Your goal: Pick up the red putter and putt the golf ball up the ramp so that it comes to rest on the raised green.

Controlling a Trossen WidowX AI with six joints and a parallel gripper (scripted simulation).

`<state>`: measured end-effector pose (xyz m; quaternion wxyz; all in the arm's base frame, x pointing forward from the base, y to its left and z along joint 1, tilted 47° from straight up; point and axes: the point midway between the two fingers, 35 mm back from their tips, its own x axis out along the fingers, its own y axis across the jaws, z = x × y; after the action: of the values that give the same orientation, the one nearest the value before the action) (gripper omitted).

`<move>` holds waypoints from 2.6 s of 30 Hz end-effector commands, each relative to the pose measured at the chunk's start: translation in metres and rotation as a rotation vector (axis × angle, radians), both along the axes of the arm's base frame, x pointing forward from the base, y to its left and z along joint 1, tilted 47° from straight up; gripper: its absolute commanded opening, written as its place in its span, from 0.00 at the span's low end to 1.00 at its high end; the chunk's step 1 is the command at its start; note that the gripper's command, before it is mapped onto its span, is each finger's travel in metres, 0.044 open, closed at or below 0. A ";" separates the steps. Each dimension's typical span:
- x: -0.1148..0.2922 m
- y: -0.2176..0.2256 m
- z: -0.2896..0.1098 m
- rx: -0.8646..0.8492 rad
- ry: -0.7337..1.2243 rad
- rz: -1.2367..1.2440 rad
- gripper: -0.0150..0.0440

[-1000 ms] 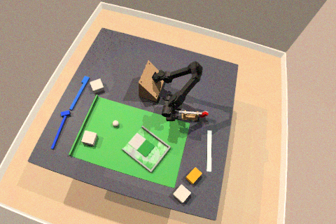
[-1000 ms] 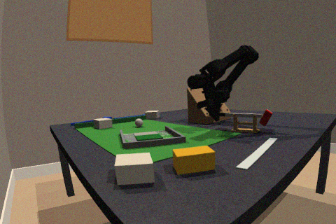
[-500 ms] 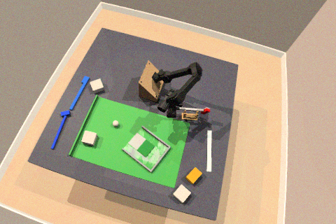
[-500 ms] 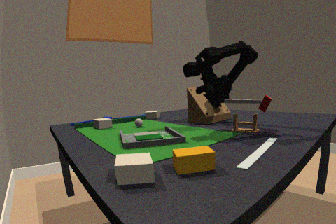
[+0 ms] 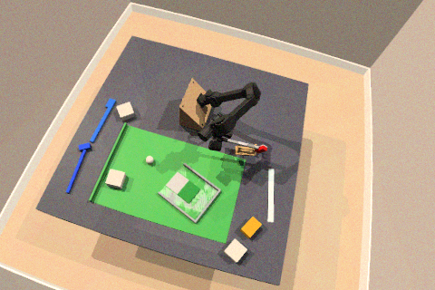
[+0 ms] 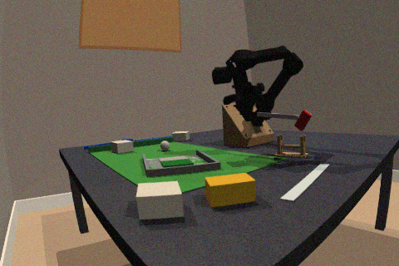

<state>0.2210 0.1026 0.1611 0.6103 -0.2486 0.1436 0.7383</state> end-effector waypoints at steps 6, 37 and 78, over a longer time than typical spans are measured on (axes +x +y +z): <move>0.028 -0.044 -0.036 -0.110 0.272 -0.246 0.25; 0.027 -0.204 -0.175 -0.320 1.273 -1.100 0.25; 0.000 -0.195 -0.252 -0.348 1.541 -1.285 0.25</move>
<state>0.2204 -0.0963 -0.0880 0.5872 0.3298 0.7116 0.2000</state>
